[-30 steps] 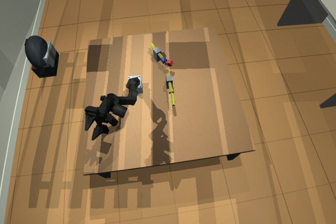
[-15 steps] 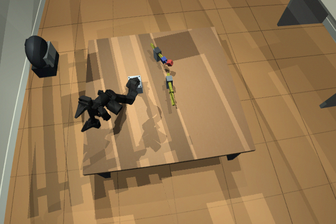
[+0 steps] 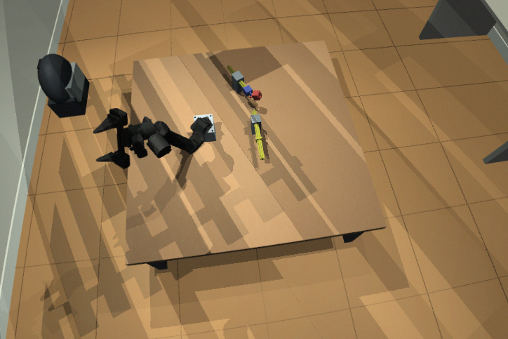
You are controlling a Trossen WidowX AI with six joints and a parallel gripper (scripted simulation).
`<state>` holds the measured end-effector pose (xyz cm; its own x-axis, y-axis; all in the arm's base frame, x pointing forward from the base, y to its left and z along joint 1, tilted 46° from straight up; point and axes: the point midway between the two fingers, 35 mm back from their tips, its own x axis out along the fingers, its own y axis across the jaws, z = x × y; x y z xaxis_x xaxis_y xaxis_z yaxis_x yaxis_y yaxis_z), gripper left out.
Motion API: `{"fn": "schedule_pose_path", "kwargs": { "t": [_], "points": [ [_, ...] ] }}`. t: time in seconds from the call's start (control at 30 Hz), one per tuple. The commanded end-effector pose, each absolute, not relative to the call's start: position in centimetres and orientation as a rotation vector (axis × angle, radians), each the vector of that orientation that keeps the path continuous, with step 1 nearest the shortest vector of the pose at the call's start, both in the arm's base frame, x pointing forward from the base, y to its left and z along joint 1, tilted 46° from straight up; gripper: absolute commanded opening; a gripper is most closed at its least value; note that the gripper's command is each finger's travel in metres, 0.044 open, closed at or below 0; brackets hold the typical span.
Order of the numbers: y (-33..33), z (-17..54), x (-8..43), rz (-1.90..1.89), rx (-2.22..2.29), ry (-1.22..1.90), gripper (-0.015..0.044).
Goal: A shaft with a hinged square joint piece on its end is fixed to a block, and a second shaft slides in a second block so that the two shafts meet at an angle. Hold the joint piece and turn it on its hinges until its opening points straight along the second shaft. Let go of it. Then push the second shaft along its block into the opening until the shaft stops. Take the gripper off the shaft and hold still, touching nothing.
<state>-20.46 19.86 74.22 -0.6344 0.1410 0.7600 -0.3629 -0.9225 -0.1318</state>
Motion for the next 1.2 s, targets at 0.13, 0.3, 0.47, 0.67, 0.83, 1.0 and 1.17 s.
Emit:
{"fn": "schedule_pose_path", "kwargs": {
  "t": [0.13,0.3,0.47,0.67,0.83,1.0,1.17],
  "points": [
    [26.9,71.7,-20.1,2.479,1.024,-0.243,0.0440],
    [31.6,69.7,-19.0,2.390,0.939,-0.150,0.0440],
    [36.1,67.4,-17.5,2.295,0.855,-0.058,0.0440],
    [40.6,64.6,-15.2,2.187,0.774,0.041,0.0440],
    [43.0,62.8,-13.1,2.127,0.768,0.123,0.0440],
    [45.3,61.0,-10.8,2.051,0.709,0.132,0.0440],
    [47.7,58.8,-8.1,1.966,0.640,0.142,0.0440]
  ]
}}
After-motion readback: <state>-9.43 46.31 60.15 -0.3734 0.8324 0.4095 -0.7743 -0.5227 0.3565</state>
